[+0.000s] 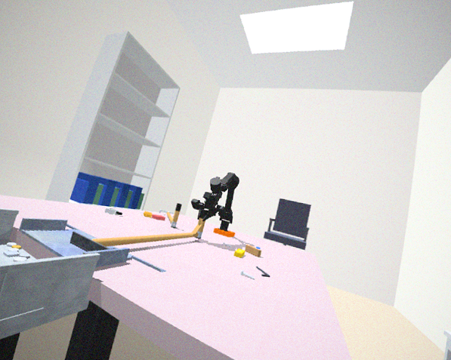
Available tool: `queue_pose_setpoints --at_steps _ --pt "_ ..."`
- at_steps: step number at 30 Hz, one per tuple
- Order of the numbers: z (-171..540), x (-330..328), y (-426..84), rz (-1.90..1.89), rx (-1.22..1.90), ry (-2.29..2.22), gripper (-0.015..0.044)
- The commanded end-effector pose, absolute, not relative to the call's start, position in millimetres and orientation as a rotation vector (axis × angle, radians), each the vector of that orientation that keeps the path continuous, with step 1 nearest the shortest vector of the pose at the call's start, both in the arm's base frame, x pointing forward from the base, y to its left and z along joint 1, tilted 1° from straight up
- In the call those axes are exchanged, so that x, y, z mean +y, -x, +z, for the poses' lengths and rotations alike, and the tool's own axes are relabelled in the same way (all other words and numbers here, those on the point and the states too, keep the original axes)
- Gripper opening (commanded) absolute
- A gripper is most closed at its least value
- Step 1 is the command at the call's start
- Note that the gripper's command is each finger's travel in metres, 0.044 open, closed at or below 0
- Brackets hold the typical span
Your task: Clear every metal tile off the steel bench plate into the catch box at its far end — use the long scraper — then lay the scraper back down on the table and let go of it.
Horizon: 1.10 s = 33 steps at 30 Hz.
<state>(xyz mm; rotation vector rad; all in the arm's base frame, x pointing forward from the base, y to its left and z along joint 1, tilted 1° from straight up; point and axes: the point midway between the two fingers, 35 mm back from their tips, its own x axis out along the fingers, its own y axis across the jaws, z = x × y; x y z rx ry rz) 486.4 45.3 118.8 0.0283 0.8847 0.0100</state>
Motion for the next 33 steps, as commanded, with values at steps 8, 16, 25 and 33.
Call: queue_pose_setpoints --at_steps 8,16,25,33 --pt "127.0 47.3 -471.7 0.009 0.865 -0.028 0.0" --pt "127.4 47.9 -459.4 0.01 0.865 -0.028 0.0" --pt "127.3 48.6 -445.4 0.01 0.865 -0.028 0.0" --pt "126.6 49.1 -432.9 0.01 0.865 -0.028 0.0"
